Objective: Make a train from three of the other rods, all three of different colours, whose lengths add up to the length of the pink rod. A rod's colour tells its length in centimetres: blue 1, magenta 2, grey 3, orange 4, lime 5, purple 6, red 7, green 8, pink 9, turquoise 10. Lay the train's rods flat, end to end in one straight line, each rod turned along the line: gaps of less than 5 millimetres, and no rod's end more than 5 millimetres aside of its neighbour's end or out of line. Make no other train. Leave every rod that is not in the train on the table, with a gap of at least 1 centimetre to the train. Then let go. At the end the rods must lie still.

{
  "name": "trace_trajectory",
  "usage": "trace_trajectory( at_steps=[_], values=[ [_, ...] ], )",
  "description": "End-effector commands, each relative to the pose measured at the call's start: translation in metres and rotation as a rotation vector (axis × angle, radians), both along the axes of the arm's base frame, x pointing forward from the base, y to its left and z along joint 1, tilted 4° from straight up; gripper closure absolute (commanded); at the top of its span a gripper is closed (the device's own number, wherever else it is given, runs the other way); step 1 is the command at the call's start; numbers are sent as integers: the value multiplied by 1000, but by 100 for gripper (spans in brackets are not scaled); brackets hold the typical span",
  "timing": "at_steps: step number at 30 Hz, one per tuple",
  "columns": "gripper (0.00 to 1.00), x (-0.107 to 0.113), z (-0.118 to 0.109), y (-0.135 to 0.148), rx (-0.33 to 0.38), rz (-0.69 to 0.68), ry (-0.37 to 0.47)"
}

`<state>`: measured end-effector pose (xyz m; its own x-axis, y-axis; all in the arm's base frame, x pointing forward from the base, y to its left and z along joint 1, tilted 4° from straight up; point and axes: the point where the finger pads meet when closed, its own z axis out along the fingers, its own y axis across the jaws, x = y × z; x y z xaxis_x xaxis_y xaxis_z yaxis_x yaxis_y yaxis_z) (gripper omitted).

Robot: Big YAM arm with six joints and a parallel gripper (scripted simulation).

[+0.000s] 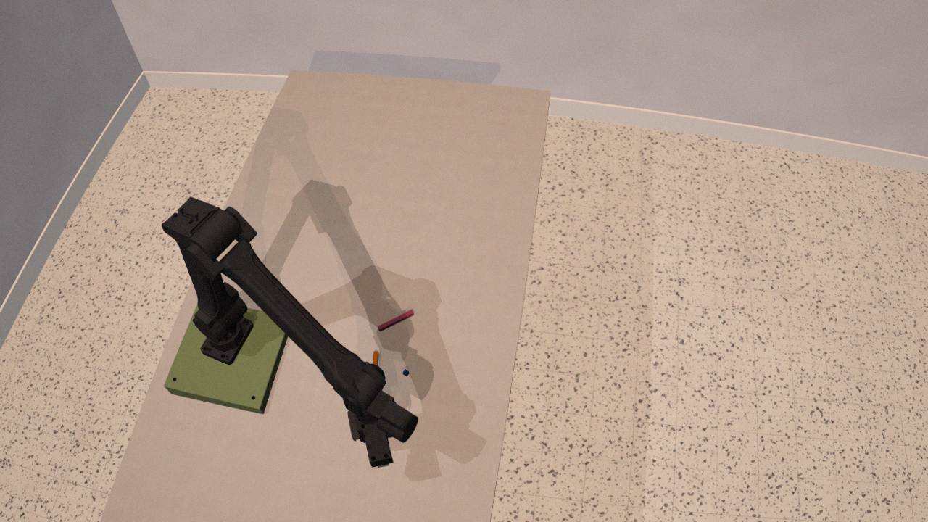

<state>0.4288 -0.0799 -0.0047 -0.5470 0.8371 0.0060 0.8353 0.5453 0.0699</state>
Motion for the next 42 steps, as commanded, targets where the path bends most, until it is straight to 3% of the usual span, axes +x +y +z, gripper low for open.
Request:
trace_trajectory(
  at_steps=[1,12,15,21,34,36,37,42],
  values=[
    [77,2,0,3,-4,0,-8],
    [77,2,2,3,-4,0,-8],
    [77,1,15,3,-6,0,-19],
    [77,22,42,-5,-16,0,-66],
    [77,16,110,-11,-19,2,-72],
    [77,16,110,-11,-19,2,-72],
    [77,9,92,-10,-7,-3,-22],
    [77,15,113,-11,-14,1,-52]
  ],
)
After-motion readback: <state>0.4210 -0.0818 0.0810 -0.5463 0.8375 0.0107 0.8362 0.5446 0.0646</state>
